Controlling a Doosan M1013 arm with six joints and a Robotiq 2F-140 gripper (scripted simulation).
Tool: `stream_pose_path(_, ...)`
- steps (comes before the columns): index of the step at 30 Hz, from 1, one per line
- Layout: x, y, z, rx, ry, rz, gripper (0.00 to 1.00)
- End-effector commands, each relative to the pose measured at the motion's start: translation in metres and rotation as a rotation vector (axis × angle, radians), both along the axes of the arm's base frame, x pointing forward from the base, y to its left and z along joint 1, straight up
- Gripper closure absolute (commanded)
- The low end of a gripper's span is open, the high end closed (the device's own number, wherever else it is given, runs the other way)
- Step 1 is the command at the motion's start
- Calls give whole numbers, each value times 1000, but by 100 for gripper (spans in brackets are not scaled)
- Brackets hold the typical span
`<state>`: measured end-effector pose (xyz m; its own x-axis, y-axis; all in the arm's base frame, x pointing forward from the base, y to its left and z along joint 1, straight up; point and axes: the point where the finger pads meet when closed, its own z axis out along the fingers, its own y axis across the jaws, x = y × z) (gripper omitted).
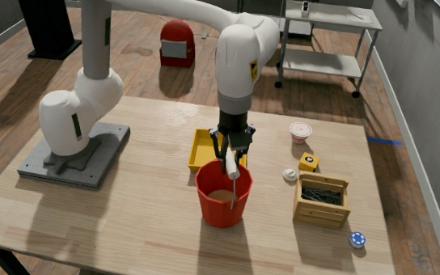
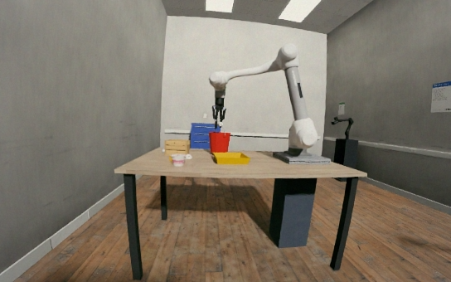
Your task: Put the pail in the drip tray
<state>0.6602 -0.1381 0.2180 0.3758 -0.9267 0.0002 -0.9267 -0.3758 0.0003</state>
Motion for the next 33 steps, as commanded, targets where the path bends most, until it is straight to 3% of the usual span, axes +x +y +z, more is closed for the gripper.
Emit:
stream_pose_path(1,0,0,5,0,-2,0,90)
stream_pose_path(33,0,0,54,0,-2,0,90)
